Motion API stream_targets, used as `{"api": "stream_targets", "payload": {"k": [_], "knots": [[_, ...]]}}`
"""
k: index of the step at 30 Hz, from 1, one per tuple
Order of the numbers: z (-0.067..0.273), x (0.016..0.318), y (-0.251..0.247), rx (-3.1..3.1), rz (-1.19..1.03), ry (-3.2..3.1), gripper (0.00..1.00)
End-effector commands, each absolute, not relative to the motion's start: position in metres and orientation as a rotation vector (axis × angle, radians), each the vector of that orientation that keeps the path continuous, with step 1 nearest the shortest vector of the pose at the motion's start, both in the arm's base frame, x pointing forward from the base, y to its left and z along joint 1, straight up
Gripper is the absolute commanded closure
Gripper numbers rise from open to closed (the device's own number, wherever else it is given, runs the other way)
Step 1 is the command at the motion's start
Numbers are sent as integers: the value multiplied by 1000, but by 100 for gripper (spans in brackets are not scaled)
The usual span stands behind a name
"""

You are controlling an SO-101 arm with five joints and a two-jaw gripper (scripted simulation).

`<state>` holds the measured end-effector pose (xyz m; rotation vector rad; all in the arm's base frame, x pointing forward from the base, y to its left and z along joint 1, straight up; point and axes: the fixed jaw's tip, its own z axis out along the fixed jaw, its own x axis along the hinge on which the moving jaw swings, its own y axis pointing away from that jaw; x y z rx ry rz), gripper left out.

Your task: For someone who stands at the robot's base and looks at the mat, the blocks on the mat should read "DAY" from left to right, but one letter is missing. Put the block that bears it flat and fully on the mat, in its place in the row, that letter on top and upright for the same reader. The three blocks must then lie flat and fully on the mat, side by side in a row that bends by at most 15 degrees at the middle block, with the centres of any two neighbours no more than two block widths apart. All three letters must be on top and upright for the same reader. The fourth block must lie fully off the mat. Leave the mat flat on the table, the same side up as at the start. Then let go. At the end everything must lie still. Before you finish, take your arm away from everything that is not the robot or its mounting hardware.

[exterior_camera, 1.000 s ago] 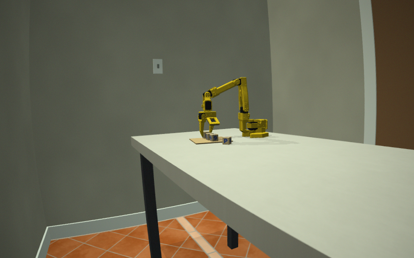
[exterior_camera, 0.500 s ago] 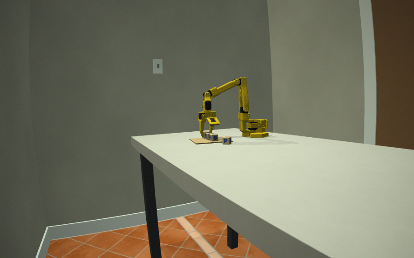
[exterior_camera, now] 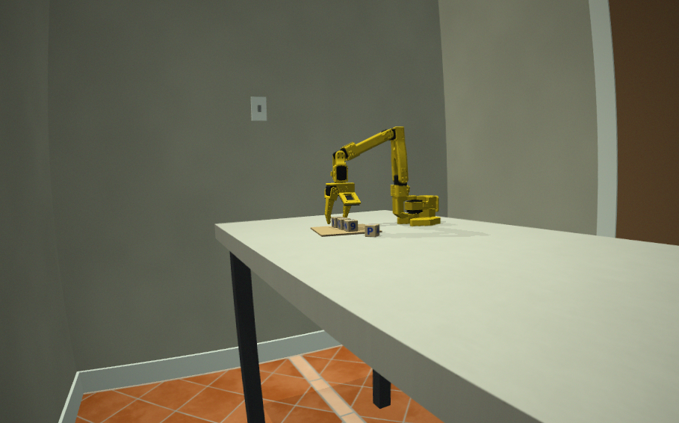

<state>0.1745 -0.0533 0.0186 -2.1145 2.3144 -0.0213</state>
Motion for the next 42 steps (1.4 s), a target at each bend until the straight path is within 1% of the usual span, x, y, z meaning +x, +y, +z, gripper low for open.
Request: {"api": "stream_targets", "payload": {"k": [1, 10, 23, 42], "knots": [[35, 190, -57, -2071, -173, 2264, 75], [35, 190, -57, -2071, -173, 2264, 68], [38, 191, -57, -2071, -173, 2264, 67], [90, 185, -55, -2071, -173, 2264, 67]]}}
